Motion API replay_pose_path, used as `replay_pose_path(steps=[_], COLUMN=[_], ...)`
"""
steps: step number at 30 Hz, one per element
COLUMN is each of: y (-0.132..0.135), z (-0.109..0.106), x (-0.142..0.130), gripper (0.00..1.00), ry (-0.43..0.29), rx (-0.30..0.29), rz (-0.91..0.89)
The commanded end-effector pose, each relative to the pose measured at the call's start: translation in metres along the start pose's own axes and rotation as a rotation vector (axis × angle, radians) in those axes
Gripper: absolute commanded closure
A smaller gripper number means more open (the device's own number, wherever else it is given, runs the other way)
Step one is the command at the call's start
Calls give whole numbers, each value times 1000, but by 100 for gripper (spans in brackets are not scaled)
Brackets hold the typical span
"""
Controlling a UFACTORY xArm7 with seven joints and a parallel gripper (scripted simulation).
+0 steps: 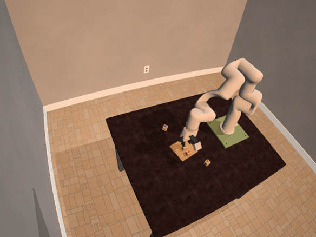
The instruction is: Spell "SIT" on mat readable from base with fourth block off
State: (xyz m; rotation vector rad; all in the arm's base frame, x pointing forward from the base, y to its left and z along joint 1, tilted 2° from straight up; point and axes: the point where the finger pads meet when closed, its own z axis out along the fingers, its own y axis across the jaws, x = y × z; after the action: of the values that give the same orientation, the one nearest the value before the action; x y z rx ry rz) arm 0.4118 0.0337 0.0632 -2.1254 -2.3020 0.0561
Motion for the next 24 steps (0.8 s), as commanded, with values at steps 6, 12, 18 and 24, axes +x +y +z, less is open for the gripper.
replay_pose_path(steps=[6,12,18,24], y=[1,1,1,1], z=[-32,-34,-34,-34], x=[0,0,0,0], gripper=[53,53,0,0], ry=[0,0,0,0], rx=[-4,-4,-4,-4], rz=[0,0,0,0])
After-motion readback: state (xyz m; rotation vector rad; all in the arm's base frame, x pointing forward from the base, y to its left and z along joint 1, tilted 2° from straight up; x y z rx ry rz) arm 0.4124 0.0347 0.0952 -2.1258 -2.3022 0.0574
